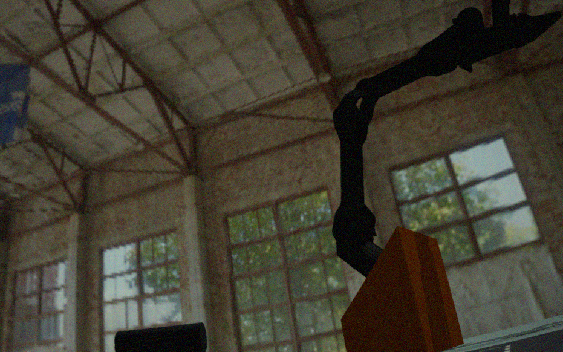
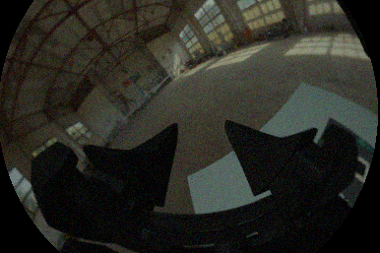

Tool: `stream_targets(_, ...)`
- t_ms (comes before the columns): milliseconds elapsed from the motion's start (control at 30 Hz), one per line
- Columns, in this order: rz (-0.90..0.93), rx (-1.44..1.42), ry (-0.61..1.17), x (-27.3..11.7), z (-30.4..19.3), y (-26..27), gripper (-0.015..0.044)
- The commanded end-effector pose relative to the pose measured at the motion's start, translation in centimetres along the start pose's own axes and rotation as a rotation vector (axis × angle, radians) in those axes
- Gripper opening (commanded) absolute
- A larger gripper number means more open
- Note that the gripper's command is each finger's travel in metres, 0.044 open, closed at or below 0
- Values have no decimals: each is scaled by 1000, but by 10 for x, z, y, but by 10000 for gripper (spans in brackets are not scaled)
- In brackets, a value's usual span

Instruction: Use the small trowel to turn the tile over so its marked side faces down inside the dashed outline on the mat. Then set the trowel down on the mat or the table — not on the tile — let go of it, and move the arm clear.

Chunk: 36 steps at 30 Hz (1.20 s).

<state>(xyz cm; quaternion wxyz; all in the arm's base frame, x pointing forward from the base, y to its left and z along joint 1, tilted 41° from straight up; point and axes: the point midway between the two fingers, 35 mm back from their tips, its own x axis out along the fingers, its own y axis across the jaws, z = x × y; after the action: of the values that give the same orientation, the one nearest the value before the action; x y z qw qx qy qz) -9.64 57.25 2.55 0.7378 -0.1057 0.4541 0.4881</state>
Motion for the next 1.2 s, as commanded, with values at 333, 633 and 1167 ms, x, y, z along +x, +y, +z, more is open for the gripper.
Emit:
stream_targets(333,-322,274,-66,-20,101,-191,270)
stream_targets(633,-554,454,-101,-63,135,-332,270)
stream_targets(1167,-964,817,-105,-194,107,-548,270)
